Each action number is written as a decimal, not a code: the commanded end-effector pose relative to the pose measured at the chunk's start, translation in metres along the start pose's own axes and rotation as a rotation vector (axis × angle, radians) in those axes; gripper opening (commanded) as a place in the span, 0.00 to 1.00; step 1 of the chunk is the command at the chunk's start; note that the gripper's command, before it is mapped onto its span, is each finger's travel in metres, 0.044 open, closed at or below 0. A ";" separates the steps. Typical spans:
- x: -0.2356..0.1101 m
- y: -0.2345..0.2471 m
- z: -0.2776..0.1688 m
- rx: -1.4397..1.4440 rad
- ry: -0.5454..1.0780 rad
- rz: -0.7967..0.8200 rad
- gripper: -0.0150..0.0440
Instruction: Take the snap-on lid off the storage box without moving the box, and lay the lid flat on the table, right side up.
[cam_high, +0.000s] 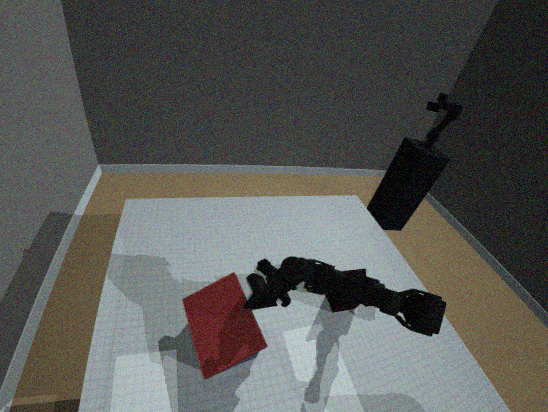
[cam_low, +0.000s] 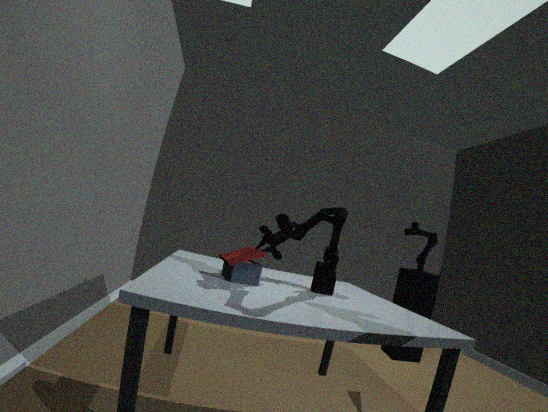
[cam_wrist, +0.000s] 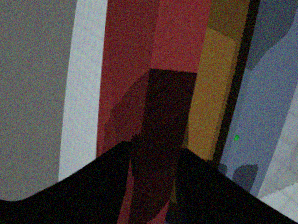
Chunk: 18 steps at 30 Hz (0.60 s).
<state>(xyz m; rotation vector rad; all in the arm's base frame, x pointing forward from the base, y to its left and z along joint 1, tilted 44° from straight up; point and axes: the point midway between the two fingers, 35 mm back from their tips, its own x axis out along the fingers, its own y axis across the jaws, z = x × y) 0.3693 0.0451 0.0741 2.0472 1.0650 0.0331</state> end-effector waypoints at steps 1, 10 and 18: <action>-0.003 0.009 0.000 -0.009 -0.001 0.008 0.25; -0.005 0.023 -0.001 -0.009 -0.001 0.008 0.25; -0.005 0.037 -0.001 -0.010 -0.001 0.008 0.25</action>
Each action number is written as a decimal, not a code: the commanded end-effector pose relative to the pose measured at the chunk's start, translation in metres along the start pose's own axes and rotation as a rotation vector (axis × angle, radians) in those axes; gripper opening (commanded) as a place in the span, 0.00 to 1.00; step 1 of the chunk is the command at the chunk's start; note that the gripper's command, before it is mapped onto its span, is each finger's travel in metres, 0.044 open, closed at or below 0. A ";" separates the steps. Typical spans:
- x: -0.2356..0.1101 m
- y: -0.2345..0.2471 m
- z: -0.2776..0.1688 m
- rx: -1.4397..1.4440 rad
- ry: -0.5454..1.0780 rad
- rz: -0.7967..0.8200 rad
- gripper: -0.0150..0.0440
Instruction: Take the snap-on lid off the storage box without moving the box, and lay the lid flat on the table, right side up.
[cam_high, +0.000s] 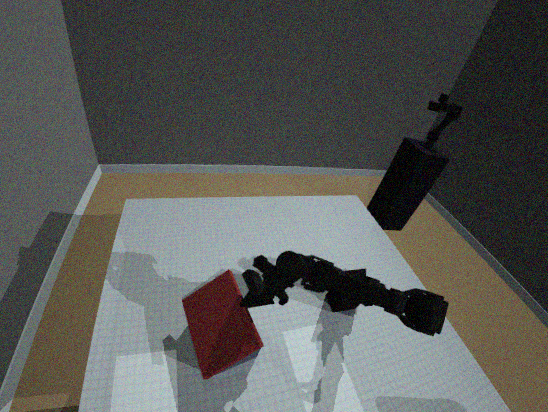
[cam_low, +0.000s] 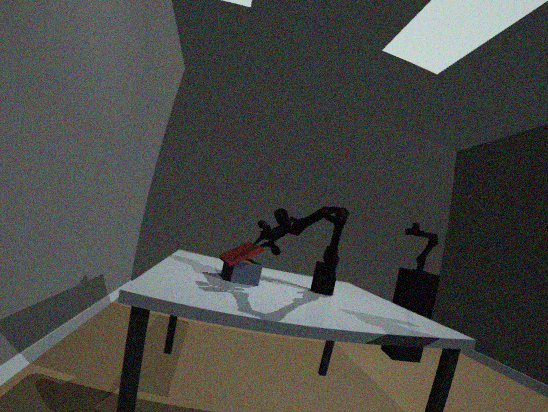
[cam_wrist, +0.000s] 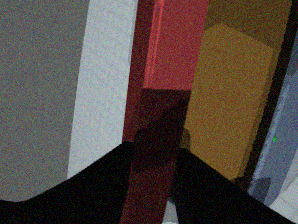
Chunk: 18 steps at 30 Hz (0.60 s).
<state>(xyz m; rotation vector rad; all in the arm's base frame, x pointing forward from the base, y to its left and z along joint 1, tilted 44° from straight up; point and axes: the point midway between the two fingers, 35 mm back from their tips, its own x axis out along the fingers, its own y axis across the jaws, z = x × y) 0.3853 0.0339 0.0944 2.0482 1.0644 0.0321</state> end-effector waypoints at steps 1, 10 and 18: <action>-0.001 0.010 0.000 -0.011 0.000 0.008 0.25; -0.005 0.023 0.000 -0.011 0.000 0.008 0.25; -0.007 0.035 -0.001 -0.012 0.000 0.008 0.25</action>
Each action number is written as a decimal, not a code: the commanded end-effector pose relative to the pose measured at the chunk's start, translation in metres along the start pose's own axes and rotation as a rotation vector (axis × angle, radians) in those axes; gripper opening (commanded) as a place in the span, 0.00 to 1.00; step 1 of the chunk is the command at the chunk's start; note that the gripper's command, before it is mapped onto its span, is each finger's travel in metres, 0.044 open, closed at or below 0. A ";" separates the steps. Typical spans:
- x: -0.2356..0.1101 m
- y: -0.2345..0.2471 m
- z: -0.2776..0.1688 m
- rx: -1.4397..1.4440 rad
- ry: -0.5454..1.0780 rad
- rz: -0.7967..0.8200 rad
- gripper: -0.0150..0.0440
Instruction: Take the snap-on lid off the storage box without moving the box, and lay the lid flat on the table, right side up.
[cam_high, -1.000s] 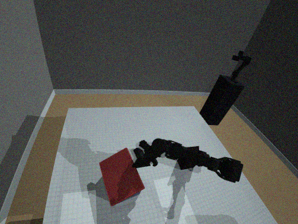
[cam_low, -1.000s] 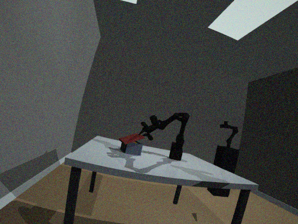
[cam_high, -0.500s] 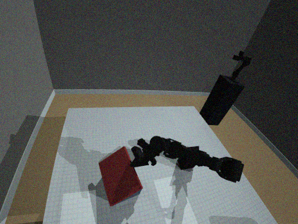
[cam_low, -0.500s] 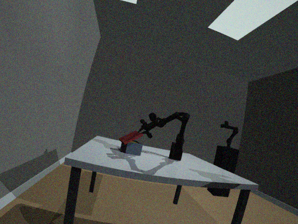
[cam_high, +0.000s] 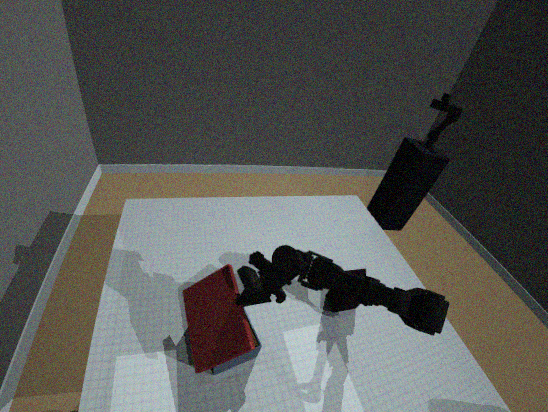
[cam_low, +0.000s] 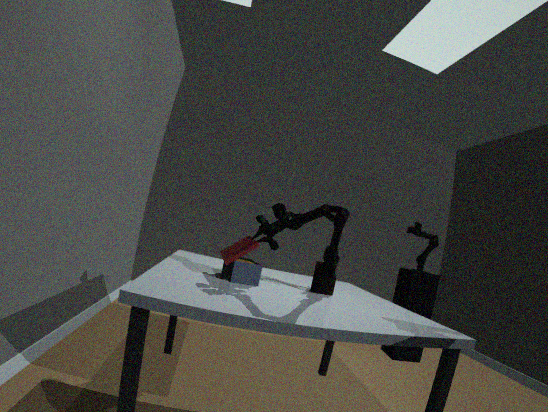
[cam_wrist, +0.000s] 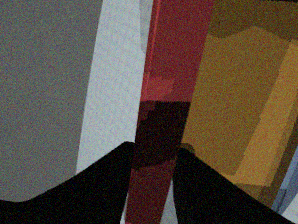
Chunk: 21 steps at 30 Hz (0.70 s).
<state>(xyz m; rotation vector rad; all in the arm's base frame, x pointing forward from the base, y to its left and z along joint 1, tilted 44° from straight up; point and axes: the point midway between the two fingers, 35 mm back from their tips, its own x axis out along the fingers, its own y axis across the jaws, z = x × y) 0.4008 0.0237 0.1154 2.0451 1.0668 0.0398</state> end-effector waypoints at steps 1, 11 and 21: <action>-0.004 0.008 0.001 -0.007 -0.006 0.008 0.25; -0.012 0.018 0.001 -0.008 -0.006 0.007 0.25; -0.021 0.028 0.001 -0.008 -0.007 0.007 0.25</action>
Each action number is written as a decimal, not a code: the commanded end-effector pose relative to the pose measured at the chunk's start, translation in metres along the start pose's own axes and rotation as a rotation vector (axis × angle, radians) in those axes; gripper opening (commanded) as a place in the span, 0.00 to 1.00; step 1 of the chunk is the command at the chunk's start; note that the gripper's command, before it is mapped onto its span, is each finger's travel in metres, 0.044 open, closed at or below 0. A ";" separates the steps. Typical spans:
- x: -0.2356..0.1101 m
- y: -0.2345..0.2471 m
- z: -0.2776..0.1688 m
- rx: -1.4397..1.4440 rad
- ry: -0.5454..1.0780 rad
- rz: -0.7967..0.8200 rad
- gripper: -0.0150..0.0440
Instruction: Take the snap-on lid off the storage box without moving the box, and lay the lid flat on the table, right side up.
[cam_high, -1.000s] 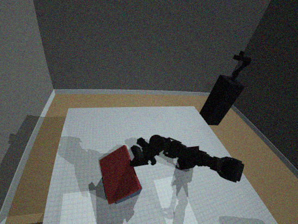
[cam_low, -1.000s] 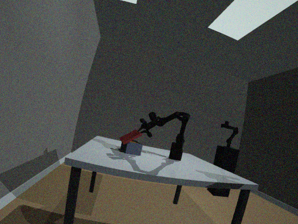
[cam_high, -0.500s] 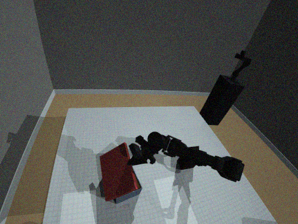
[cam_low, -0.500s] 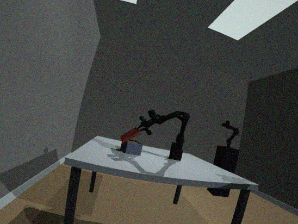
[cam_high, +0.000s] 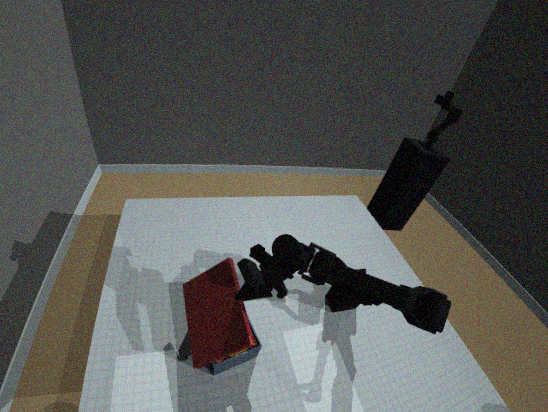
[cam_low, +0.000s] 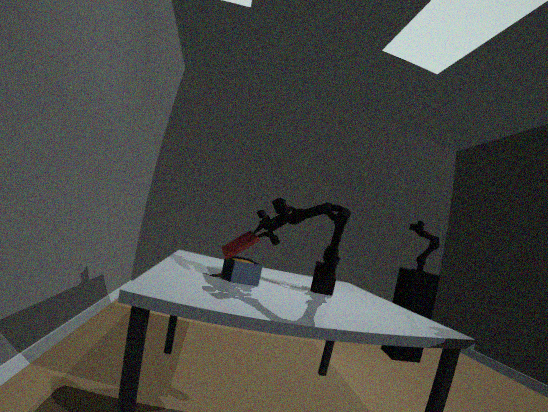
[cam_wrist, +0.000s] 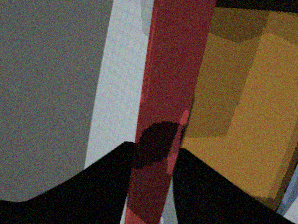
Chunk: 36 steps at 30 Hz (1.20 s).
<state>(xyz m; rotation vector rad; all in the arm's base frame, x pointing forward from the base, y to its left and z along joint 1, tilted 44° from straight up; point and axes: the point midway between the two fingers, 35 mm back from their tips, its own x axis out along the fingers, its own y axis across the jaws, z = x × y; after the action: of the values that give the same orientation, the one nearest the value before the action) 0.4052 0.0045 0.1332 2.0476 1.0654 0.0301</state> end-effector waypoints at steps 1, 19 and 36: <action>-0.005 0.008 -0.001 -0.012 0.000 0.008 0.25; -0.008 0.004 -0.022 -0.011 0.000 0.008 0.25; -0.011 0.001 -0.056 -0.009 0.000 0.008 0.25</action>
<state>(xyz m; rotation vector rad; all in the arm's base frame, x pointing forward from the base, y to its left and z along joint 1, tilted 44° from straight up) 0.3817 0.0303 0.1692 2.0424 1.0654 0.0406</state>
